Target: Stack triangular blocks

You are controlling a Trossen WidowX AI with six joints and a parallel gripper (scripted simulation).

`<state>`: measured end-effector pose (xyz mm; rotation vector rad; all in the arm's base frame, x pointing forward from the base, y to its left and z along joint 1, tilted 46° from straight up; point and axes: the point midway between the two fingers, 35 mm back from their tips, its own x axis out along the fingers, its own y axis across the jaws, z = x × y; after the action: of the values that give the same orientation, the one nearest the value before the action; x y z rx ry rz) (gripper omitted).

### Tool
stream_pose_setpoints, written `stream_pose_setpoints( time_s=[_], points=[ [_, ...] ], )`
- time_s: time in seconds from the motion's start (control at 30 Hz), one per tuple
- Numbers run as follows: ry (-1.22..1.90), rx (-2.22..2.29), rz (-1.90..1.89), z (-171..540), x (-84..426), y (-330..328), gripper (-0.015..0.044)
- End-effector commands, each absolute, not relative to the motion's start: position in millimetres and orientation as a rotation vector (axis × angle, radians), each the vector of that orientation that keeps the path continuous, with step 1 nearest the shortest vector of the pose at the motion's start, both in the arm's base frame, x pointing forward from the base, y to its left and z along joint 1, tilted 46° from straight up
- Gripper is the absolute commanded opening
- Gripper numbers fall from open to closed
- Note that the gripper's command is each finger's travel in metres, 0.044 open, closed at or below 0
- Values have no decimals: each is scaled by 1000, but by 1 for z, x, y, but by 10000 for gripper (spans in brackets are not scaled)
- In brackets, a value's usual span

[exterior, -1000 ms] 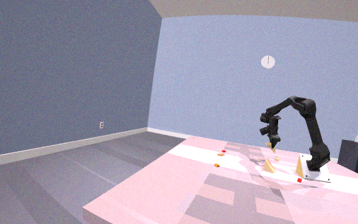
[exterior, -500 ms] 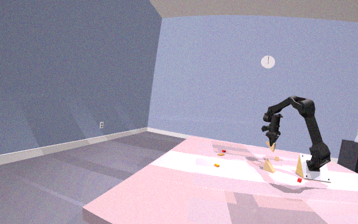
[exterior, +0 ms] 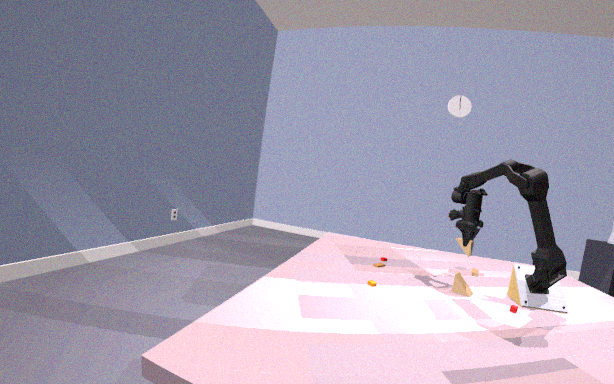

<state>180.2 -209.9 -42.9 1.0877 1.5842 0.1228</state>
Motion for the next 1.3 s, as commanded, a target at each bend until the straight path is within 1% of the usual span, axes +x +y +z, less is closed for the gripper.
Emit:
stream_pose_setpoints(
  time_s=[0.0,0.63,1.27],
  points=[
    [1584,1097,120,-25,183,-200,0],
    [1575,1102,110,54,189,-154,0],
    [1566,1108,109,115,178,-95,0]
  ],
)
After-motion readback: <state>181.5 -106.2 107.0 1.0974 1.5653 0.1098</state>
